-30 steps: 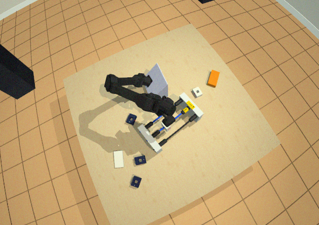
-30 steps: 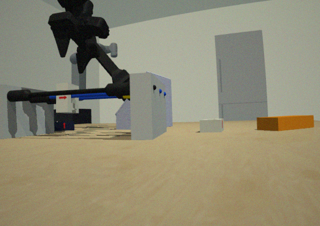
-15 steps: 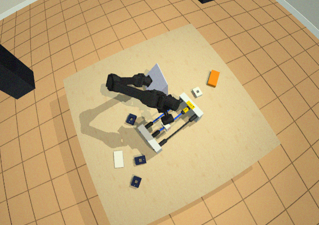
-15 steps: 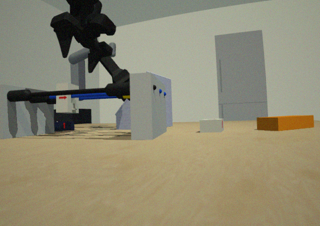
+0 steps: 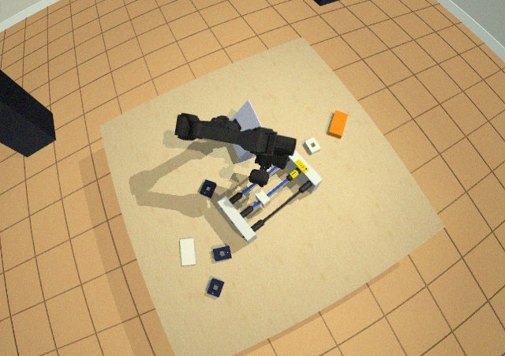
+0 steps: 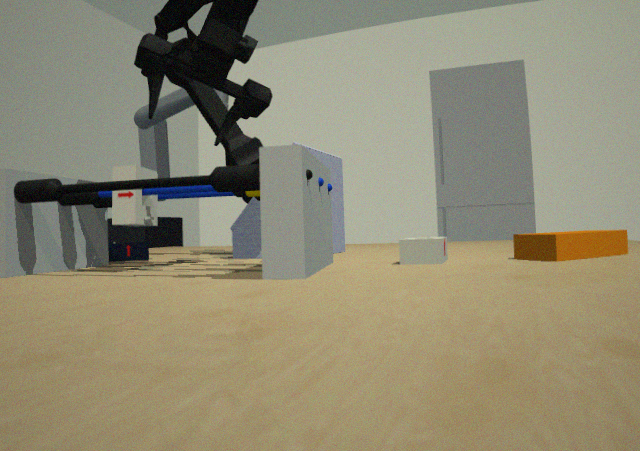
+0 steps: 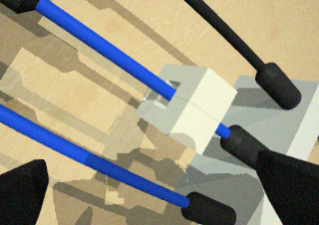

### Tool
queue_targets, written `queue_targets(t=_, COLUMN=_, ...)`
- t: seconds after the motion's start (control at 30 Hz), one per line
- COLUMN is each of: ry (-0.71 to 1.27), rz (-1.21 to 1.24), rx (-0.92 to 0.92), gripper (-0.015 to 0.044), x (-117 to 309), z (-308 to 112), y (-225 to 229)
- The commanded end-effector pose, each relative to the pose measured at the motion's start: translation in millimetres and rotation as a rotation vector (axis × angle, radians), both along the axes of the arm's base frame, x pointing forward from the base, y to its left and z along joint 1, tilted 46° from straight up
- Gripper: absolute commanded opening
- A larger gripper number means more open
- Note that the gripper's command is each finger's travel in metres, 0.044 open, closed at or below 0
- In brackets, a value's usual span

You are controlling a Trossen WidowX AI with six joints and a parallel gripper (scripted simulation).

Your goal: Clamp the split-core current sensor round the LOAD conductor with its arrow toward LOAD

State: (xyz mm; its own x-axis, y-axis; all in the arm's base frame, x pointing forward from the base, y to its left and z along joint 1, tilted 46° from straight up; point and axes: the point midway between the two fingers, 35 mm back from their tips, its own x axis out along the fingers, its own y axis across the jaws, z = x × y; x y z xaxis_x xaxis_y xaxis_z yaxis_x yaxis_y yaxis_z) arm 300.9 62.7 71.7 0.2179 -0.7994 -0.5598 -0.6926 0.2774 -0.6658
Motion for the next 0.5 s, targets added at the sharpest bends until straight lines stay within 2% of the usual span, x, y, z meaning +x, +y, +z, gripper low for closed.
queue_targets(t=0.0, ry=-0.564, rz=-0.184, rx=-0.009, gripper=0.0440, x=-23.1, z=-23.2, y=20.8)
queue_targets(t=0.47, ry=-1.151, rz=-0.282, rx=0.168, gripper=0.0440, x=-42.1, z=-36.3, y=39.7)
